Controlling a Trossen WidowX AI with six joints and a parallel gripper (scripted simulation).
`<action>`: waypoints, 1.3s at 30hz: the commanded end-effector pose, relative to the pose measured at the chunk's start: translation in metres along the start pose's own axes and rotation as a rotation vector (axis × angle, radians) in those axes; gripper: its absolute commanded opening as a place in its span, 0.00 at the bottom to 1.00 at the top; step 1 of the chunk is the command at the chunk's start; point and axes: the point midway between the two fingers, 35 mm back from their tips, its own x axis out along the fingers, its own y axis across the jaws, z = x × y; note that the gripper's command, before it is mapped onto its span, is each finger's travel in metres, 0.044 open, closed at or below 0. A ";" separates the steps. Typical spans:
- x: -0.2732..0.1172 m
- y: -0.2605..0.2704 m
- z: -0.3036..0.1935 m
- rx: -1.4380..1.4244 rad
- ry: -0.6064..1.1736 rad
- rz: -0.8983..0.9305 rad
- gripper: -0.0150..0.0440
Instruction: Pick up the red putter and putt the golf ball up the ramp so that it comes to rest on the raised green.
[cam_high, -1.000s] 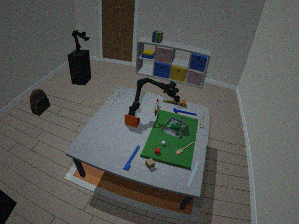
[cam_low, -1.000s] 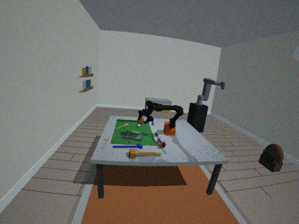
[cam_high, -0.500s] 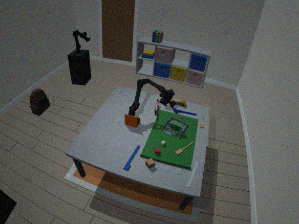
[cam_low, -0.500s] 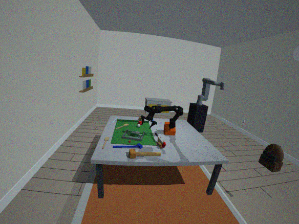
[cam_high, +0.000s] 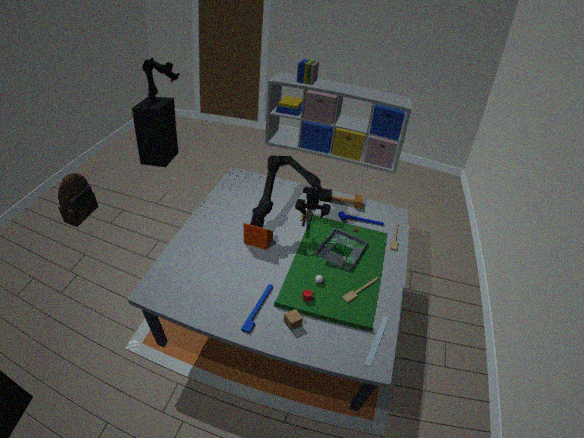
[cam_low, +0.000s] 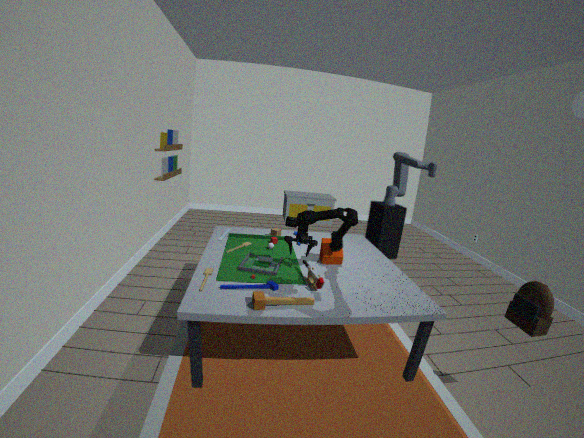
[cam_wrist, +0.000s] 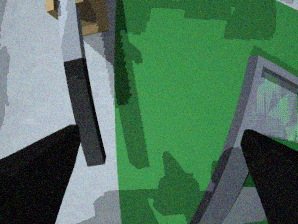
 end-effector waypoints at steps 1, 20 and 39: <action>0.008 0.045 -0.006 -0.168 -0.041 0.135 1.00; 0.031 0.049 -0.009 -0.168 -0.042 0.135 1.00; 0.063 0.051 -0.017 -0.169 -0.043 0.134 1.00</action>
